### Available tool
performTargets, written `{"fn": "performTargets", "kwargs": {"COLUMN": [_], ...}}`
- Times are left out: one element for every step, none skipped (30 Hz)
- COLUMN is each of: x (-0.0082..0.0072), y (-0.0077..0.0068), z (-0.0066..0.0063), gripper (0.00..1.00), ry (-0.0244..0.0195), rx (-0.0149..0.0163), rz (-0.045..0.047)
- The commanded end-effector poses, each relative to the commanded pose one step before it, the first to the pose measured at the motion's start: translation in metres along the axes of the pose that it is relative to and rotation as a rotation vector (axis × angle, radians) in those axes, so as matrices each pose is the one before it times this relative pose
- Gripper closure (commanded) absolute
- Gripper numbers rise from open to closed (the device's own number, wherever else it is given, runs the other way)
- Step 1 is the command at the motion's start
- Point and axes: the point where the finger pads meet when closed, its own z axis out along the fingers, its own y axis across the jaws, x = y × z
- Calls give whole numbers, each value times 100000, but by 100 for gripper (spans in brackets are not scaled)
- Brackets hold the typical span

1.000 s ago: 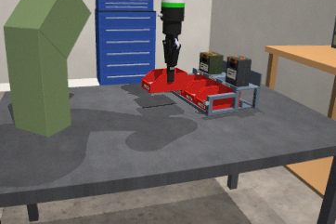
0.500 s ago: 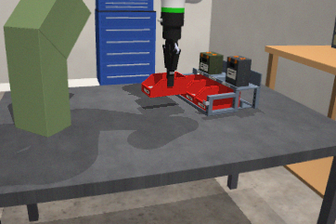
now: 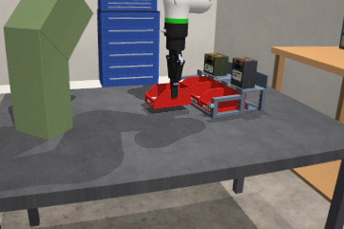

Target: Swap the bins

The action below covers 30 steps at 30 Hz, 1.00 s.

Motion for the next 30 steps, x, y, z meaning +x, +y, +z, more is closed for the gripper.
{"fn": "performTargets", "kwargs": {"x": [43, -1, 0, 0, -1, 0, 0, 0, 0, 0, 0, 0, 0, 0, 0, 0, 0, 0, 0, 0, 0, 0, 0, 0, 0, 0, 0, 0, 0, 0], "y": [42, 1, 1, 1, 1, 0, 0, 0, 0, 0, 0, 0, 0, 0, 0, 0, 0, 0, 0, 0, 0, 0, 0, 0, 0, 0, 0, 0, 0, 0], "z": [634, 208, 189, 169, 149, 129, 109, 89, 71, 53, 37, 24, 13, 0, 0, 5, 1, 0, 0, 0, 0, 0, 0, 0, 0, 0, 1, 7, 17, 29], "gripper": [90, 90, 90, 90, 90, 90, 90, 90, 90, 90, 90, 90, 90, 90, 90, 90, 90, 90, 90, 90, 90, 90, 90, 90, 90, 90, 90, 90, 90, 90], "ry": [85, 0, 0, 0, 0, 0, 0, 0, 0, 0, 0, 0, 0, 0, 0, 0, 0, 0, 0, 0, 0, 0, 0, 0, 0, 0, 0, 0, 0, 0], "rx": [-34, -1, 0, 0, -1, 0, 0, 0, 0, 0, 0, 0, 0, 0, 0, 0, 0, 0, 0, 0, 0, 0, 0, 0, 0, 0, 0, 0, 0, 0], "rz": [-23, 0, 0, 0, 0, 0, 0, 0, 0, 0, 0, 0, 0, 0, 0, 0, 0, 0, 0, 0, 0, 0, 0, 0, 0, 0, 0, 0, 0, 0]}}
